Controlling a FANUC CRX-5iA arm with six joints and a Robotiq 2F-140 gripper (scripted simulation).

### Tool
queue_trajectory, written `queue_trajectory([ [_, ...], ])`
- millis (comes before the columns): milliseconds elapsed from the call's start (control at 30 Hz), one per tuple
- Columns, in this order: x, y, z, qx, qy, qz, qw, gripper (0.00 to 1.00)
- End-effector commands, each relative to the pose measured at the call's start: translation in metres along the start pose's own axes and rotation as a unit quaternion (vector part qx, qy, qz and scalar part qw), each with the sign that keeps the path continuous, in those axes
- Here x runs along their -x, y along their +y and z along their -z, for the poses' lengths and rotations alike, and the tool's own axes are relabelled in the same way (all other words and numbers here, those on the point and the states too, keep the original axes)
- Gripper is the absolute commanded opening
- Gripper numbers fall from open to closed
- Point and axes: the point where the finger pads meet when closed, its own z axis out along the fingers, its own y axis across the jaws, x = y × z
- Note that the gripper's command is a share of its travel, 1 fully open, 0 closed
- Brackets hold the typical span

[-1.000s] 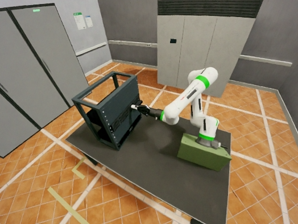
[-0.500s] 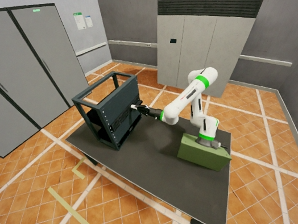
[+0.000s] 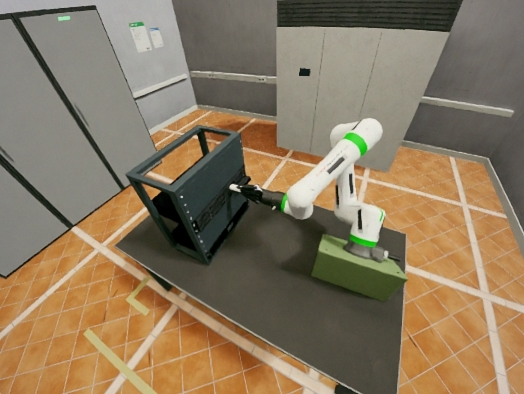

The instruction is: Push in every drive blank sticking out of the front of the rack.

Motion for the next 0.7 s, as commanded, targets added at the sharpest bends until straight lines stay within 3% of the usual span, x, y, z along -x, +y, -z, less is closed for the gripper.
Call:
queue_trajectory([
  [0, 0.0001, -0.0011, -0.0003, -0.001, 0.0, 0.0, 1.0, 0.1],
  [667, 0.0001, -0.0011, -0.0033, -0.001, 0.0, 0.0, 1.0, 0.1],
])
